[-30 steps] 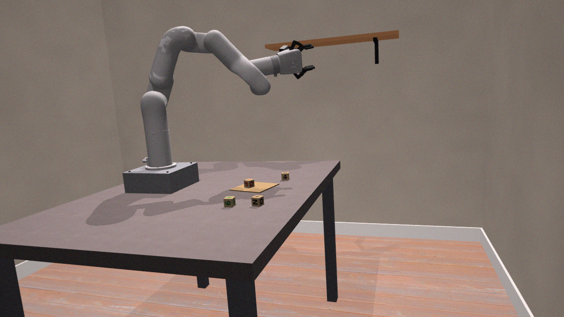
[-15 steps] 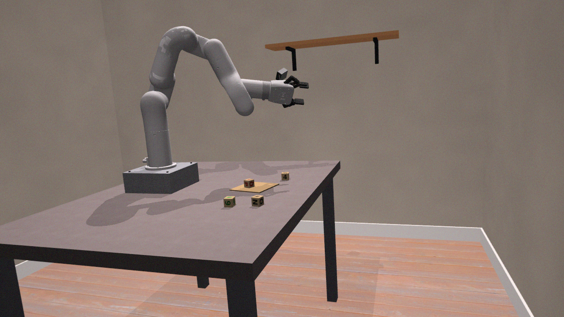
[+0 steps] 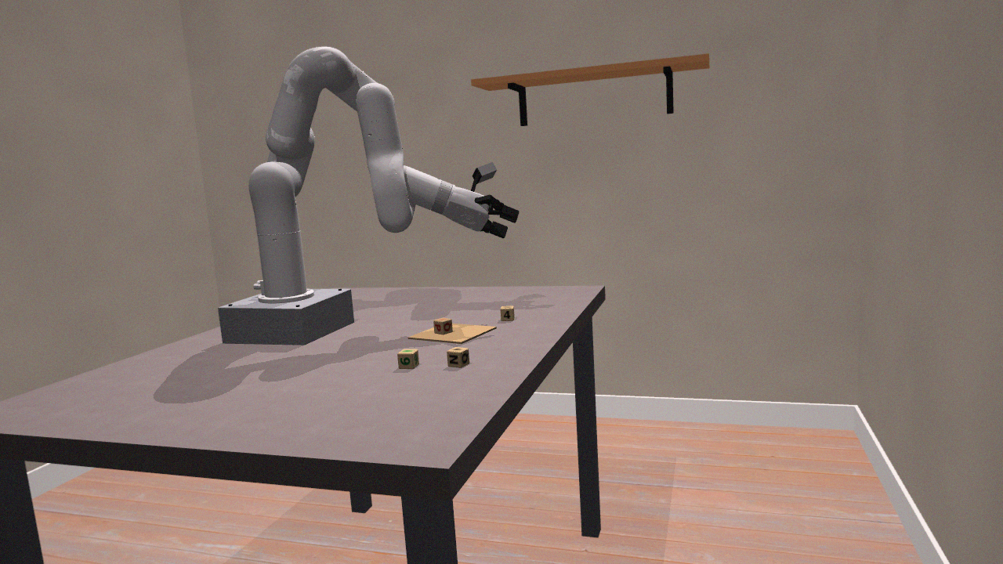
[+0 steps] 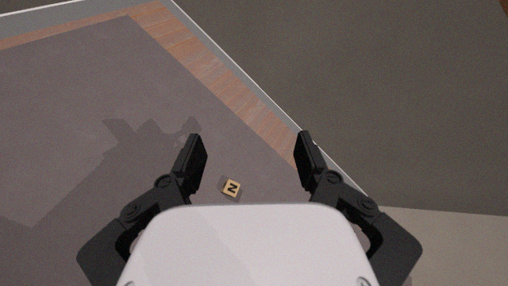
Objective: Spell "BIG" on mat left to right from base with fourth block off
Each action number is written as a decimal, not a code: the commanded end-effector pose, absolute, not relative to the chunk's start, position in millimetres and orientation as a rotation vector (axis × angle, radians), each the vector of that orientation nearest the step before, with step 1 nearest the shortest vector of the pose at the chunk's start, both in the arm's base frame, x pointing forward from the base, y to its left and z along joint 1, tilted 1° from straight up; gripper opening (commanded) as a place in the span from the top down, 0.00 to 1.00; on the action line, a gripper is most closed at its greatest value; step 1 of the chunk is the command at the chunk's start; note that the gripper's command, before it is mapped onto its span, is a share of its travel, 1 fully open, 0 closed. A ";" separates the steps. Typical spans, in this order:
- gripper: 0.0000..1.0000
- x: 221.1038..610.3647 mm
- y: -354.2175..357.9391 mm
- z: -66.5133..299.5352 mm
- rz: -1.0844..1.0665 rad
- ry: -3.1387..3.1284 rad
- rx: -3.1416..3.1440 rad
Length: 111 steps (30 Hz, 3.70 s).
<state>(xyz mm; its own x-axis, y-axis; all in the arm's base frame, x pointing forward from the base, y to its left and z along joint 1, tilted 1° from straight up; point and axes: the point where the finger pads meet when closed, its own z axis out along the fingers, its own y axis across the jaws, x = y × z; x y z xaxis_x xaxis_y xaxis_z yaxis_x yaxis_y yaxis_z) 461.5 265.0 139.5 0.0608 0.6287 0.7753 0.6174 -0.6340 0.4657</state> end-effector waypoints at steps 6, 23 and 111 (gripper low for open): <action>0.00 426.6 229.8 97.6 1.545 1.216 2.502; 0.00 423.4 226.9 94.2 1.533 1.205 2.520; 0.00 387.5 46.0 69.3 1.281 0.173 2.916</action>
